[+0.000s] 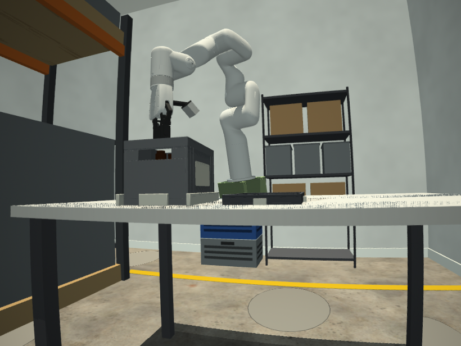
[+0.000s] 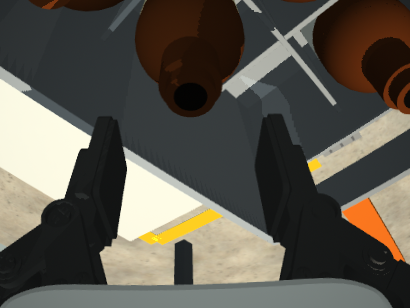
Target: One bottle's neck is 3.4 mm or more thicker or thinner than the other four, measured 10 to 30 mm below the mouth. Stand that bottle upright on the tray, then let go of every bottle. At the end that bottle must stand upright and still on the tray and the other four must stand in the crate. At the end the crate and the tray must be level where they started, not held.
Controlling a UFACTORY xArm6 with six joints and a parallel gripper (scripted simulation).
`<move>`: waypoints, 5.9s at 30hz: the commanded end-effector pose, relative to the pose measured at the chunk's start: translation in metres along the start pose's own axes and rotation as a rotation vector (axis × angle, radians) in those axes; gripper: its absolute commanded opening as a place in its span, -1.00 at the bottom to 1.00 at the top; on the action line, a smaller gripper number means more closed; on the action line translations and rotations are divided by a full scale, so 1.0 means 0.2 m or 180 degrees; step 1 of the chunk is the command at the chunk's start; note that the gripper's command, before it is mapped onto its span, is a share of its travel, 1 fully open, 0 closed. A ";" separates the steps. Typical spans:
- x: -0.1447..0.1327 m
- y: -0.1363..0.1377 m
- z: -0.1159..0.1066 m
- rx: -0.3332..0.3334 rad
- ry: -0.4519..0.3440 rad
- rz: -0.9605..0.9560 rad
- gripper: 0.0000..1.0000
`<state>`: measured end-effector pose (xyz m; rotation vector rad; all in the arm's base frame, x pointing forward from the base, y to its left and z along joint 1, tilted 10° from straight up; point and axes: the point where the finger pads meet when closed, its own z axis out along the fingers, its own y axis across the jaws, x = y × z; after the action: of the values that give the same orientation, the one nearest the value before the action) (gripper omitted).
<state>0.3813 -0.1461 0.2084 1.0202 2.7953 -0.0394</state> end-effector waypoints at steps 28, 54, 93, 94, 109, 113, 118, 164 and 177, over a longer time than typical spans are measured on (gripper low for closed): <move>-0.01 0.00 0.08 -0.0004 -0.0012 0.0000 0.30; -0.02 0.00 0.08 -0.0004 -0.0012 0.0000 0.30; -0.02 0.00 0.15 -0.0004 -0.0012 0.0000 0.30; -0.02 0.00 0.15 -0.0004 -0.0012 0.0000 0.30; -0.02 0.00 0.23 -0.0004 -0.0012 0.0000 0.30; -0.02 0.00 0.24 -0.0004 -0.0012 0.0000 0.30; -0.02 0.00 0.26 -0.0004 -0.0012 0.0000 0.30; -0.02 0.00 0.28 -0.0004 -0.0012 0.0000 -1.00; -0.02 0.00 0.28 -0.0004 -0.0012 0.0000 -1.00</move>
<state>0.3917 -0.1521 0.1519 1.0202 2.7952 -0.0393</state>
